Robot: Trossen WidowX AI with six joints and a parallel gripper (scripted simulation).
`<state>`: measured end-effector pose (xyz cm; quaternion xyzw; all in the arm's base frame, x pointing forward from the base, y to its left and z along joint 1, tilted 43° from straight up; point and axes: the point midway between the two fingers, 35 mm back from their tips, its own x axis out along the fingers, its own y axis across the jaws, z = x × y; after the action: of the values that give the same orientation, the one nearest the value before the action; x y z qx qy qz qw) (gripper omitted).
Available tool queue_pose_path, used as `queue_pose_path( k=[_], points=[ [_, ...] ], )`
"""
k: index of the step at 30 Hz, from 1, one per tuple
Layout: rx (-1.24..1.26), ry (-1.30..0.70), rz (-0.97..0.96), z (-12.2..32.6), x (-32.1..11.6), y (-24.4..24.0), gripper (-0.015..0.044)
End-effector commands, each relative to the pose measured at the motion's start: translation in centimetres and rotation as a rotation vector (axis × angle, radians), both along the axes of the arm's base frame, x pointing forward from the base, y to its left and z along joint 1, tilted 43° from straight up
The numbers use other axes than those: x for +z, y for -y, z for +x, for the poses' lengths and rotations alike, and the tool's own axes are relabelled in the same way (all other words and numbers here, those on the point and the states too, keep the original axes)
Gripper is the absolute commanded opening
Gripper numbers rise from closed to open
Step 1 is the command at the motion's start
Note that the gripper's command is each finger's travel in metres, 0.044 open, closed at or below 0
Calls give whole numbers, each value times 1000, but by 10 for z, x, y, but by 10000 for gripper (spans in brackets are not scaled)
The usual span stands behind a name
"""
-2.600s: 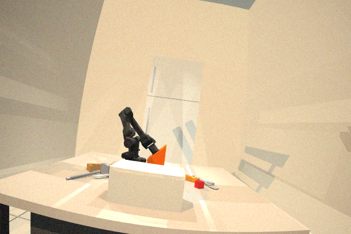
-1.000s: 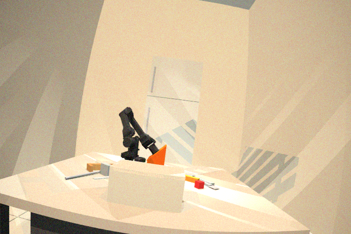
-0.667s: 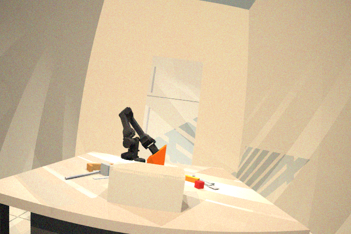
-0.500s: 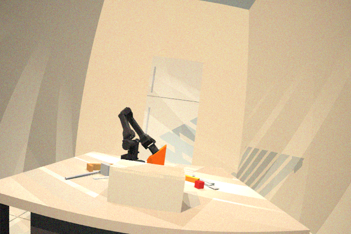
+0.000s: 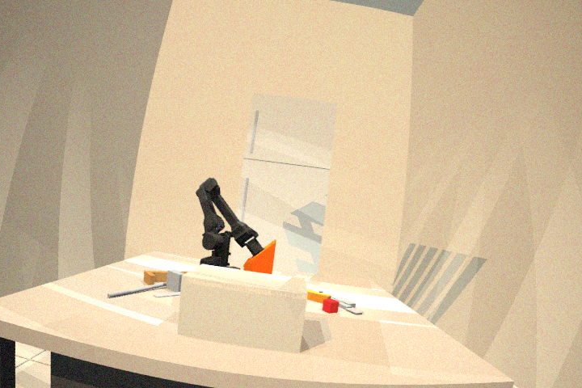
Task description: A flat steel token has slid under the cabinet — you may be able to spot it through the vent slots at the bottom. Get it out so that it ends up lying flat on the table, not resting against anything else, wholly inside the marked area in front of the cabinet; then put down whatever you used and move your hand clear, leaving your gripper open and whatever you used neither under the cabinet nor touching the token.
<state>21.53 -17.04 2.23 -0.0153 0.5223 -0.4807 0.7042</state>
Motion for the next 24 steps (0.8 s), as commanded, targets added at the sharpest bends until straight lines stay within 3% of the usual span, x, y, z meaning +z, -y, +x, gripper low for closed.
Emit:
queue_pose_path(
  k=[1,6,10,19,24],
  points=[
    [-3,3,0,0,0,0,138],
    [-3,3,0,0,0,0,105],
    [-3,3,0,0,0,0,0],
    [9,-9,0,0,0,0,0],
    [1,-2,-1,0,0,0,131]
  ],
)
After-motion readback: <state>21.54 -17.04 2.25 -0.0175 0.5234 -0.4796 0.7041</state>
